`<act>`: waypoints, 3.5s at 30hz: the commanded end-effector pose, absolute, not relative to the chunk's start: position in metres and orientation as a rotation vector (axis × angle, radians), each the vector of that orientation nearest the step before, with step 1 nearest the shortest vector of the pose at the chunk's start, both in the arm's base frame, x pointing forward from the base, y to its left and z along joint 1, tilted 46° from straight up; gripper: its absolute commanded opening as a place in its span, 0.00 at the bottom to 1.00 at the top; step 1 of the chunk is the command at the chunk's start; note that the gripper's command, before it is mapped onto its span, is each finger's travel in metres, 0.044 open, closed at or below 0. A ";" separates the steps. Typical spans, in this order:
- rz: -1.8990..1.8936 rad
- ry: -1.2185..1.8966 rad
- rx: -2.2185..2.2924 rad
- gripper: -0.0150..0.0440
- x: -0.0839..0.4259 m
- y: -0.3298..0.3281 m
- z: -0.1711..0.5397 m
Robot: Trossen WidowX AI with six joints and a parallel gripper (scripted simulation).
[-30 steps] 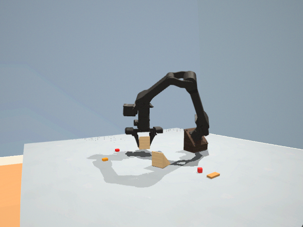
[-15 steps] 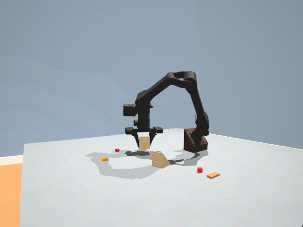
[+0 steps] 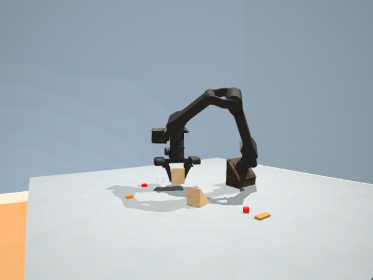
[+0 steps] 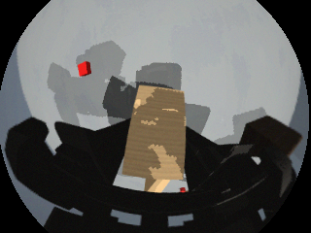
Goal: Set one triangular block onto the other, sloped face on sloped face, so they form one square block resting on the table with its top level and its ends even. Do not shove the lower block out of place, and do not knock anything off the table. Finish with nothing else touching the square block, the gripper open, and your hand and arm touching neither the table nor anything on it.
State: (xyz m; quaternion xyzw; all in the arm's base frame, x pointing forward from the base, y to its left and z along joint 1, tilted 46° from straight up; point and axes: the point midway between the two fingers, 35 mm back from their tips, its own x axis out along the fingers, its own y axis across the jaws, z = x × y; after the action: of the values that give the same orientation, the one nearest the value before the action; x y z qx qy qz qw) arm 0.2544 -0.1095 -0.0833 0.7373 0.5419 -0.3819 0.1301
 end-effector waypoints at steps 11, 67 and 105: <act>-1.119 1.575 2.139 0.25 0.254 -0.110 -0.084; -1.106 1.578 2.139 0.25 0.257 -0.090 -0.102; -1.108 1.575 2.129 1.00 0.251 -0.135 -0.060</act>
State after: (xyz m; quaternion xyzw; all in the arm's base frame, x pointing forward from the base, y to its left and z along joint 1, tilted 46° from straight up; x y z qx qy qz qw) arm 0.2518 -0.1307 -0.0655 0.7388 0.5390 -0.3820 0.1329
